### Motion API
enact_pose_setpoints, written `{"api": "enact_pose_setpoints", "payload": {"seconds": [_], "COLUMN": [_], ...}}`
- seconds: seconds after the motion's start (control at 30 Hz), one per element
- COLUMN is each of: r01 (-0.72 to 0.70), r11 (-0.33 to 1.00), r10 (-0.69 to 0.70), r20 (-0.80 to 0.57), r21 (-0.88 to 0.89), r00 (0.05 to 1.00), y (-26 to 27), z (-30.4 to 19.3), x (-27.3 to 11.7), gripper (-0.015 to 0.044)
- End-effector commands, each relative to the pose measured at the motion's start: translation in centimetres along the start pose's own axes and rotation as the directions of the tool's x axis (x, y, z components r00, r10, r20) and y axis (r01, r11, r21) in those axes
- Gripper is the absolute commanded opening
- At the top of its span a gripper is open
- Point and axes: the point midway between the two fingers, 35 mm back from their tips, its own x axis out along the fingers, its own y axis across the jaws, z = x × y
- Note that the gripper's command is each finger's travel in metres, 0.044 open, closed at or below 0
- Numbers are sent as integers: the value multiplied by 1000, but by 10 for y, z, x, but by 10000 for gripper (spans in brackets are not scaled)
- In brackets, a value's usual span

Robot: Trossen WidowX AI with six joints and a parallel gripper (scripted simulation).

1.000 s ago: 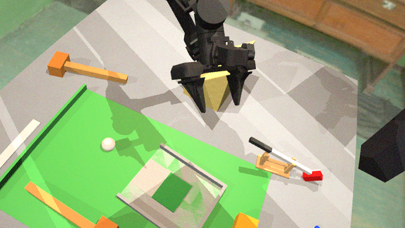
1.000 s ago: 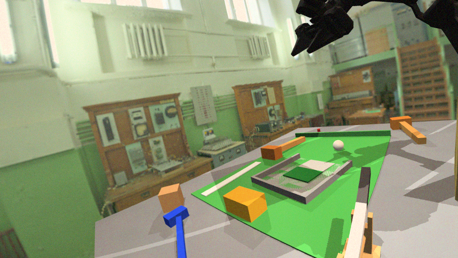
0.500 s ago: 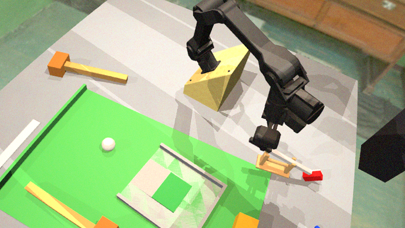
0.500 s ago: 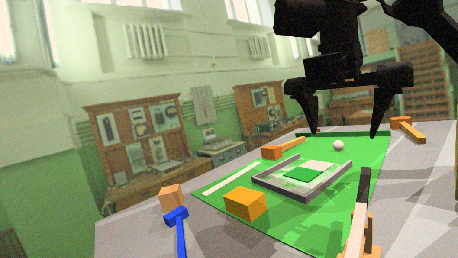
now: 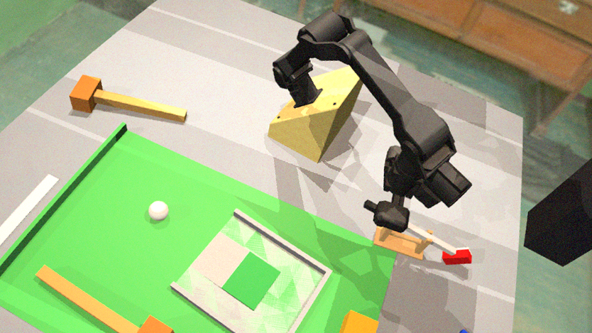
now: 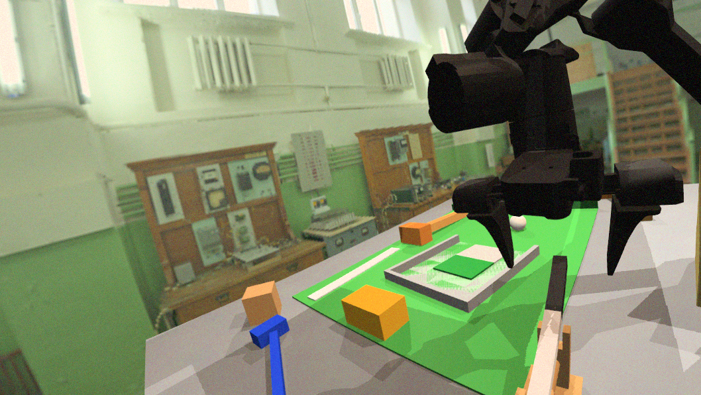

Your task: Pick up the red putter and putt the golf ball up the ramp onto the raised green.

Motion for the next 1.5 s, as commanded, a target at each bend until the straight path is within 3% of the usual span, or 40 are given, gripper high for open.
{"api": "enact_pose_setpoints", "payload": {"seconds": [0.0, 0.17, 0.97, 1.47], "r01": [3, 3, 3, 3], "r11": [1000, 1000, 1000, 1000], "r10": [-3, -3, -3, -3], "r20": [-3, -3, -4, 1], "r21": [-6, -6, -5, 2], "r00": [1000, 1000, 1000, 1000], "y": [1, 0, 0, -1], "z": [0, 0, 0, 0], "x": [5, 26, 51, 47], "gripper": [440, 440, 440, 46]}}
